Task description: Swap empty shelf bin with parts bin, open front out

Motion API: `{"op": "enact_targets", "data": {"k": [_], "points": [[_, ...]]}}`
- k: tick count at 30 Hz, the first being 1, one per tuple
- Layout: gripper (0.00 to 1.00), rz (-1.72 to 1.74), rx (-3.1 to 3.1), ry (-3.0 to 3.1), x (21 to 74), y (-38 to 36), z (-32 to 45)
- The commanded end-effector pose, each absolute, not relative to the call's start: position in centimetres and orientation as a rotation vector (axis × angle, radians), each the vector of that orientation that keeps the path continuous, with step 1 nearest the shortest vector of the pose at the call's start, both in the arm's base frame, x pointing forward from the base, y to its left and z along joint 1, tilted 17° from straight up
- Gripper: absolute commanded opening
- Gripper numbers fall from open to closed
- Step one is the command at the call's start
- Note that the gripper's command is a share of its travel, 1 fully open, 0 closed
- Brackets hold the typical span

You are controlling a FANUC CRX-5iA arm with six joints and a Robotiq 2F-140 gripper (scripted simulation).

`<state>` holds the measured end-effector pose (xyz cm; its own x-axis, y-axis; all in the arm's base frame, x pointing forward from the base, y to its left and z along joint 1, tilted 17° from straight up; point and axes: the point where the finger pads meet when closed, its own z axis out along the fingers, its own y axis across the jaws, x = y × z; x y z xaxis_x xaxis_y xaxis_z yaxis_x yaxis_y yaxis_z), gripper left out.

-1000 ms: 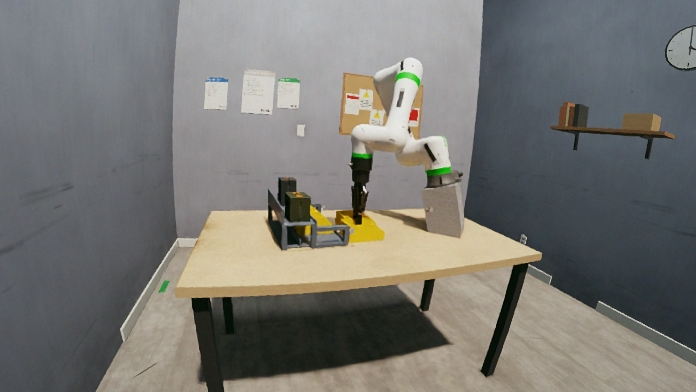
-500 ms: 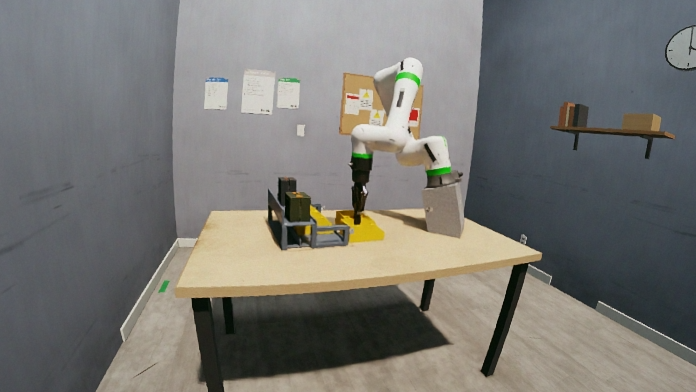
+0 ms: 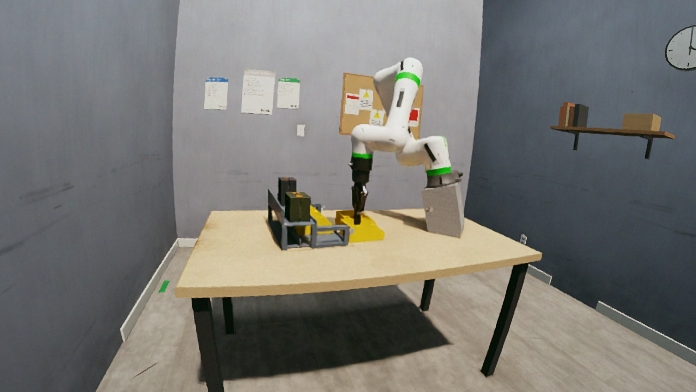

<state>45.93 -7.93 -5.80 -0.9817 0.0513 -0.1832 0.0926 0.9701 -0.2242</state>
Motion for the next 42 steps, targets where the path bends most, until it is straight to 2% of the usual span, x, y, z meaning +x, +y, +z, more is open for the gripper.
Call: {"op": "enact_targets", "data": {"k": [1, 27, 42], "points": [[0.1, -0.347, 0.108, 2.941, 46.0, -7.9, -5.8], [0.1, -0.347, 0.108, 2.941, 45.8, -7.6, -4.4], [0.1, -0.347, 0.108, 2.941, 45.0, -6.6, -0.4]]}}
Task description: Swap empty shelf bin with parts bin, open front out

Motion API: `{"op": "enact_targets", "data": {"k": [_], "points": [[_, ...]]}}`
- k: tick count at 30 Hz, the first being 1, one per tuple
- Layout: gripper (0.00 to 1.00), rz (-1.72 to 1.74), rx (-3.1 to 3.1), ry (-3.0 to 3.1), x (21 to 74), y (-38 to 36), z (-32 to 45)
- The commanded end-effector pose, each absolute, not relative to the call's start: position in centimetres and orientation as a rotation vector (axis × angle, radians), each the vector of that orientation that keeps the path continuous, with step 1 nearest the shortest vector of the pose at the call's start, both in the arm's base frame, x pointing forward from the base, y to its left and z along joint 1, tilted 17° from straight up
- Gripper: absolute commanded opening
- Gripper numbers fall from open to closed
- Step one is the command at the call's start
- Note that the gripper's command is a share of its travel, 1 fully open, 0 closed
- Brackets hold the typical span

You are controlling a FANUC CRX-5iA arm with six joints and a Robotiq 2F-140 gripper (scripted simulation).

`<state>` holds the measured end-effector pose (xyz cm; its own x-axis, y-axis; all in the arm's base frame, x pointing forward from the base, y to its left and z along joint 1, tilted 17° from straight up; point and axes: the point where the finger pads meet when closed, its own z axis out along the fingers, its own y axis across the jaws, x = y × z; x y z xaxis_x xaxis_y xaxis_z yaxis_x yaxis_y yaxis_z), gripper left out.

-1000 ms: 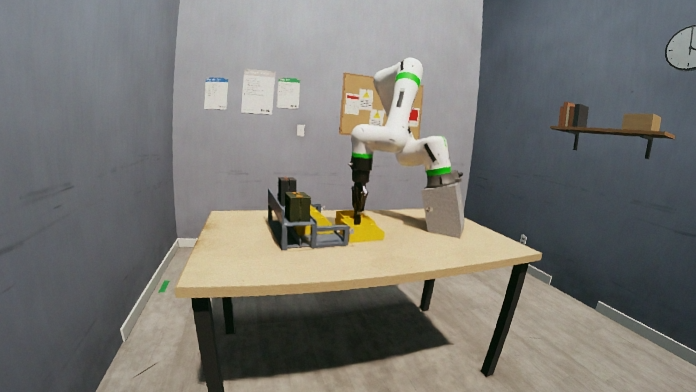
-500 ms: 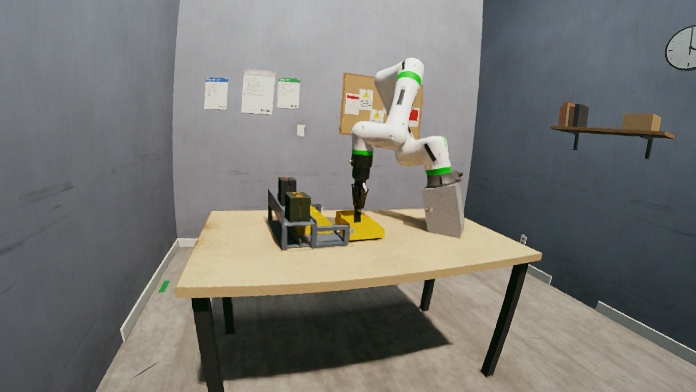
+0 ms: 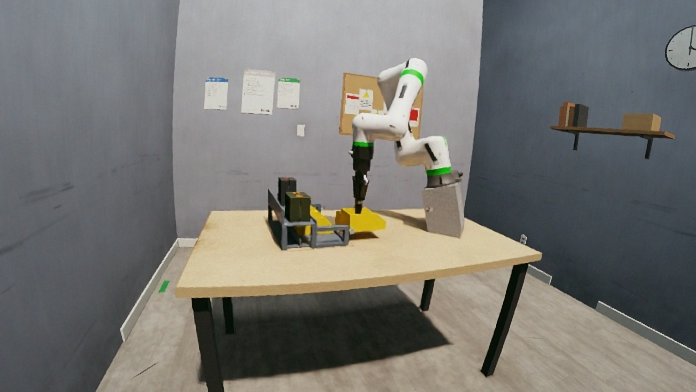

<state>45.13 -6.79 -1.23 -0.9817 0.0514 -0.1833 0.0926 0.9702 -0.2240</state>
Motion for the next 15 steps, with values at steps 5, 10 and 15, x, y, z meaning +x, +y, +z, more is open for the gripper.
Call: {"op": "enact_targets", "data": {"k": [5, 10, 15], "points": [[0.1, -0.347, 0.108, 2.941, 44.9, -6.4, 0.4], [0.1, -0.347, 0.108, 2.941, 44.7, -6.1, 1.5], [0.1, -0.347, 0.108, 2.941, 44.6, -5.9, 2.2]]}}
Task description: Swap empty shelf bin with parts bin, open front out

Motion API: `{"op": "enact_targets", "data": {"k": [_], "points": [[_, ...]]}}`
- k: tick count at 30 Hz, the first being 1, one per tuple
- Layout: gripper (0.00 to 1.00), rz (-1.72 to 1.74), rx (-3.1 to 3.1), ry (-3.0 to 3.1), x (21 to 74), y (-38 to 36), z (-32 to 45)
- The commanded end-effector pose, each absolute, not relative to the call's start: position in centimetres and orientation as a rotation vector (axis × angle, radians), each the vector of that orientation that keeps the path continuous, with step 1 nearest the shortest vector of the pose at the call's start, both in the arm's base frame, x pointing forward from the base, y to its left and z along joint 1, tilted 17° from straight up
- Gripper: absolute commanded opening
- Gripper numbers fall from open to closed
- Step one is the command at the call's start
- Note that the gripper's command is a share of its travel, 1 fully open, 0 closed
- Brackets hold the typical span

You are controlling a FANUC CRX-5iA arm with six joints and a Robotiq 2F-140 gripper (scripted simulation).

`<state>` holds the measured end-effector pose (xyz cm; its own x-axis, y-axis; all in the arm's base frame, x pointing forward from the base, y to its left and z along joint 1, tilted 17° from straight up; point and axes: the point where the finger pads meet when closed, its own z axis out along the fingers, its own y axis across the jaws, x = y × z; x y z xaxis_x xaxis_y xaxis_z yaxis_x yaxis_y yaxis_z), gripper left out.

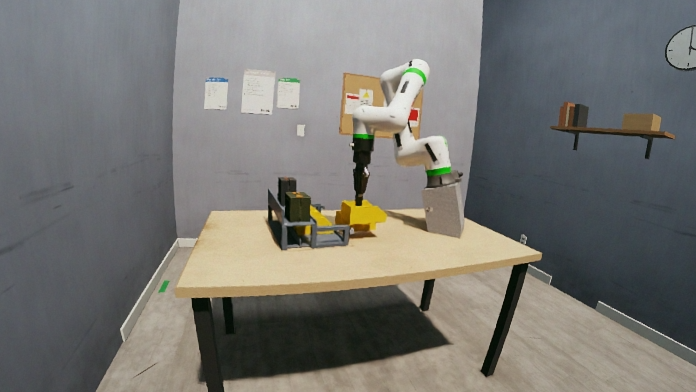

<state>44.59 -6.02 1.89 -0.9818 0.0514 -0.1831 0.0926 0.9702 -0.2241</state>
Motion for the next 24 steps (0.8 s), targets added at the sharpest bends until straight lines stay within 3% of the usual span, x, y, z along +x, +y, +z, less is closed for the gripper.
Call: {"op": "enact_targets", "data": {"k": [1, 24], "points": [[0.1, -0.347, 0.108, 2.941, 44.58, -5.91, 2.3], [0.1, -0.347, 0.108, 2.941, 44.54, -5.92, 2.48]]}}
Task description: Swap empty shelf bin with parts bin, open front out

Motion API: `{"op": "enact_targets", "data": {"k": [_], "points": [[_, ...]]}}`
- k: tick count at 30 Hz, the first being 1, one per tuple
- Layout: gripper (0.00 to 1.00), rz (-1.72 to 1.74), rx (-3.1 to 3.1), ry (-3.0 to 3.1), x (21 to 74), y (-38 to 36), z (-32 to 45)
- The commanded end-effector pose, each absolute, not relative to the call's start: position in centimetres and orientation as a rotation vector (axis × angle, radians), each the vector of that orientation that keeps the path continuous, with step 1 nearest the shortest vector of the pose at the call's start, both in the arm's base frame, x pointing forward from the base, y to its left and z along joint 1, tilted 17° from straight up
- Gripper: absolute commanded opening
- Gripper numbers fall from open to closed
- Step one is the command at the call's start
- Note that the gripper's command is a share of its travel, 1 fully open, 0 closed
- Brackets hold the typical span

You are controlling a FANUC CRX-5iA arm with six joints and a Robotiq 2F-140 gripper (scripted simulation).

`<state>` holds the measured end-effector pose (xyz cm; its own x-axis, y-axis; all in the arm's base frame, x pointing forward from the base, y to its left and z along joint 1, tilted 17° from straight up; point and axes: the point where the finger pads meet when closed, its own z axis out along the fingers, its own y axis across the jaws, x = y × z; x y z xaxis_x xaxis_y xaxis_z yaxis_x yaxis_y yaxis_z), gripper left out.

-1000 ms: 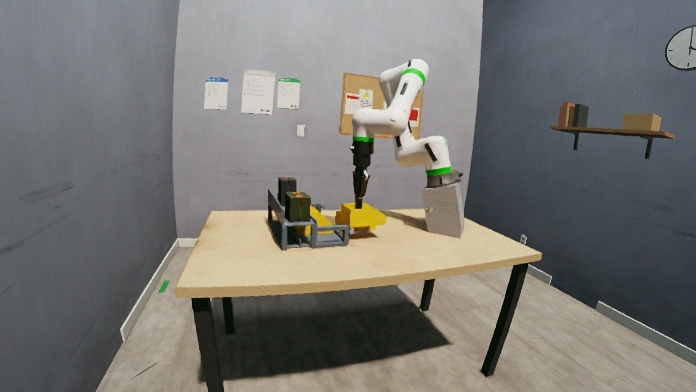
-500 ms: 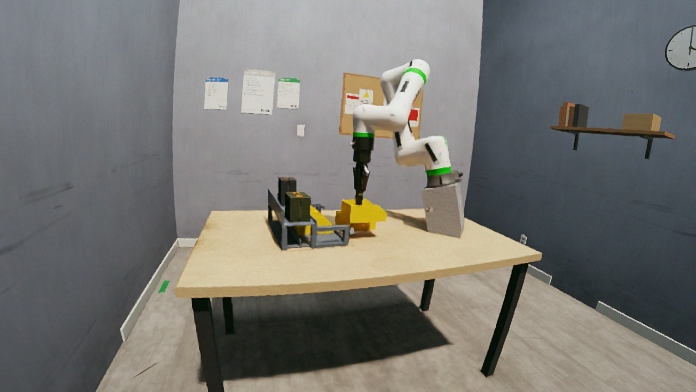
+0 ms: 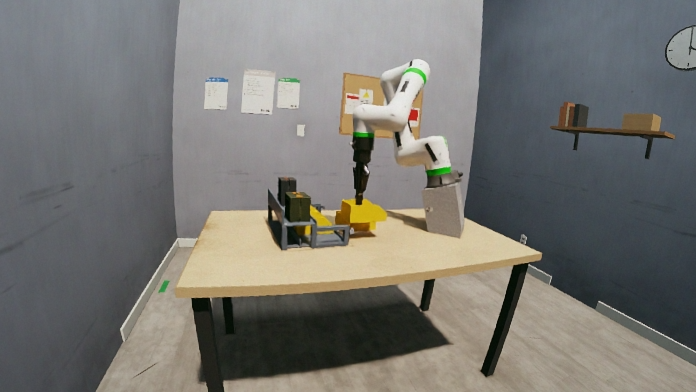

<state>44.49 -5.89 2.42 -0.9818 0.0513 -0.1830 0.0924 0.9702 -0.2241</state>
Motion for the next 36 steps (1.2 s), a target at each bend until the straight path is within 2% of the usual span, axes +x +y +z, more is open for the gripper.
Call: {"op": "enact_targets", "data": {"k": [1, 14, 36], "points": [[0.1, -0.347, 0.108, 2.941, 44.5, -6.0, 2.5], [0.1, -0.347, 0.108, 2.941, 43.8, -9.7, 3.3], [0.1, -0.347, 0.108, 2.941, 40.5, -25.6, 6.7]]}}
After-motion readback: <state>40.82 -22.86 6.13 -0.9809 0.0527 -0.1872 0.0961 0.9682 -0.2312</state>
